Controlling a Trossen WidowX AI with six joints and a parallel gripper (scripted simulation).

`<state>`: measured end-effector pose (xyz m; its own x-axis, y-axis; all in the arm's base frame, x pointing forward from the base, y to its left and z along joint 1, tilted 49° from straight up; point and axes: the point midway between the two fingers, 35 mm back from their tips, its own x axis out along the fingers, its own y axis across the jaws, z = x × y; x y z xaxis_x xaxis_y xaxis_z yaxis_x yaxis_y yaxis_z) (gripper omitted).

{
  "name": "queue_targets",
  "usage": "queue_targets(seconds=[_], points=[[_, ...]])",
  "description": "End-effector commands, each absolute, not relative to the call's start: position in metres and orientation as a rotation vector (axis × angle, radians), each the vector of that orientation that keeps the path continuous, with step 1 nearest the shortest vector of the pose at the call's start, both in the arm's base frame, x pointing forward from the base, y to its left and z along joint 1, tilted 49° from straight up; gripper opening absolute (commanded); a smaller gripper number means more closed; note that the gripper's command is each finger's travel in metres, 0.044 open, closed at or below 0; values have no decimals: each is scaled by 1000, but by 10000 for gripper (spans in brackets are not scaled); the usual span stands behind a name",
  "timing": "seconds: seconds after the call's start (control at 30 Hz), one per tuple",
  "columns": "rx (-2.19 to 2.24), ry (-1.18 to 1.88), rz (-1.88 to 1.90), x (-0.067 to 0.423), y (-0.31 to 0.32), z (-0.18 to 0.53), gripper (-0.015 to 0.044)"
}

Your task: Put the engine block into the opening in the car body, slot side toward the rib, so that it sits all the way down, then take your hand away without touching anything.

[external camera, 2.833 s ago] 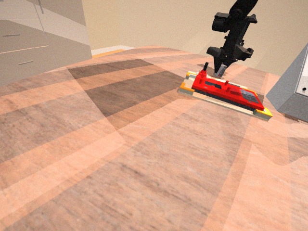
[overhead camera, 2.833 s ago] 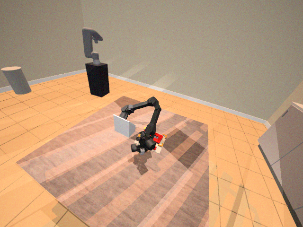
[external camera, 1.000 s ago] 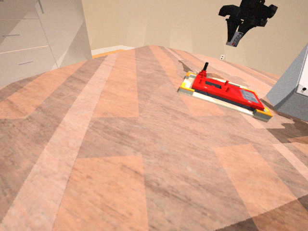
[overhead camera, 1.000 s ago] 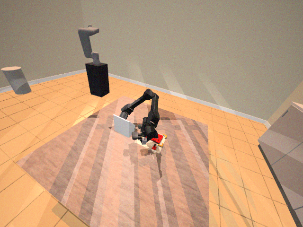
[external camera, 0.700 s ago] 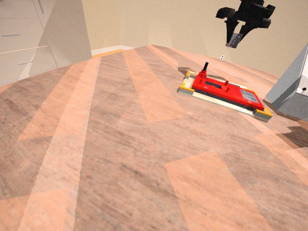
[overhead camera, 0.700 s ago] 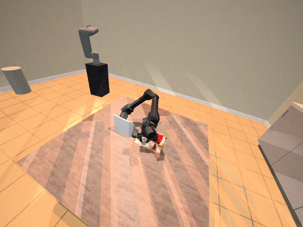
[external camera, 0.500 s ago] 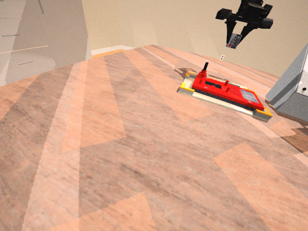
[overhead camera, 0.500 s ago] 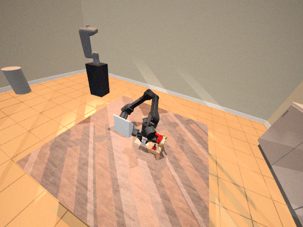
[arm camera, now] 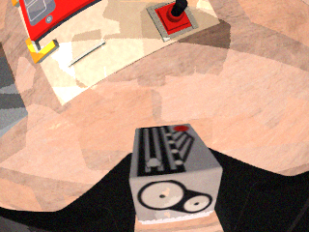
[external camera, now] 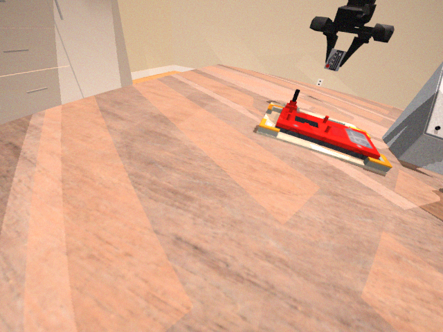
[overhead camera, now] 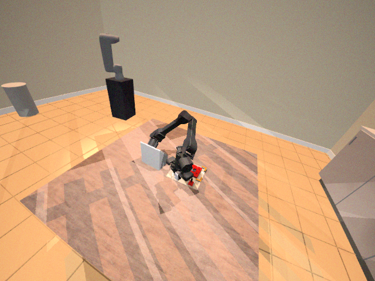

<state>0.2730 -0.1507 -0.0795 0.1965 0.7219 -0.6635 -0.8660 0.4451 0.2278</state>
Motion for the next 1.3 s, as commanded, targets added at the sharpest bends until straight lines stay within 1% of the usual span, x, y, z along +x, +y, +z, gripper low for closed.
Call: queue_targets(seconds=[0.0,0.63,1.27], points=[[-104,859,1067,273,-150,-80,0],[447,1169,740,274,-147,-82,0],[992,1402,336,274,-144,-85,0]])
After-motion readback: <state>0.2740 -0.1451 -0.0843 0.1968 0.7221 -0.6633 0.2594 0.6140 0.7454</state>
